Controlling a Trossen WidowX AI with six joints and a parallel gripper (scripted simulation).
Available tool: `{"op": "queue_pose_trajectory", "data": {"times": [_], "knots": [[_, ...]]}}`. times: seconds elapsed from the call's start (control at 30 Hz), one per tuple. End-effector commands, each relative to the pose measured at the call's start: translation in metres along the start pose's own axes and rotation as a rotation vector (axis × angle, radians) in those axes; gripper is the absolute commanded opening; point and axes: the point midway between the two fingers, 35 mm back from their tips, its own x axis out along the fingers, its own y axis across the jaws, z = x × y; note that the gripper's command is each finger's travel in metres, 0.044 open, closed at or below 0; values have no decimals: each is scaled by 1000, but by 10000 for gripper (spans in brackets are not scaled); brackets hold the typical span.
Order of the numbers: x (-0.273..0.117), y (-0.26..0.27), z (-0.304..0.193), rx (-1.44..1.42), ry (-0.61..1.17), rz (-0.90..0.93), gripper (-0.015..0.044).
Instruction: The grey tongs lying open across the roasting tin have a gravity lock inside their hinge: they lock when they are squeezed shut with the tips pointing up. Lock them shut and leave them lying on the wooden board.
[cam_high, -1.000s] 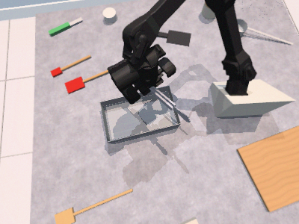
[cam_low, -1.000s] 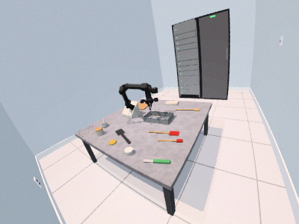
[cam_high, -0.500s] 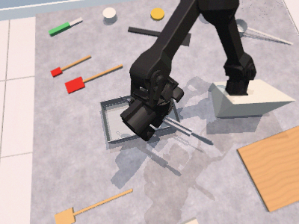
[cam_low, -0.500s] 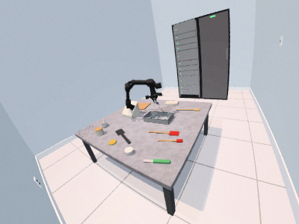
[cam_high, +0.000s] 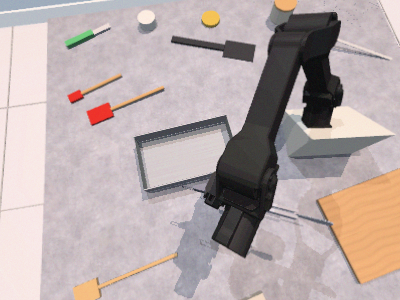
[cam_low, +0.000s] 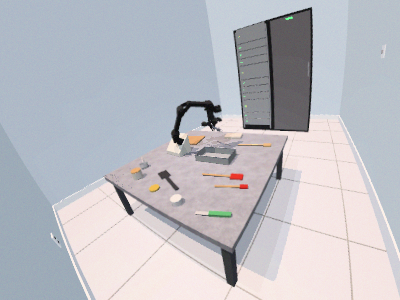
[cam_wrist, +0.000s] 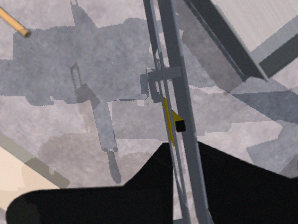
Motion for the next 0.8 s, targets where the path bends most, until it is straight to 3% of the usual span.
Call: {"op": "queue_pose_trajectory", "data": {"times": [0.0,0.4,0.77], "knots": [[1,15,-28,-55,1,3,-150],[20,40,-122,-233,-13,-32,-150],[12,36,-162,-317,-10,-16,-150]]}}
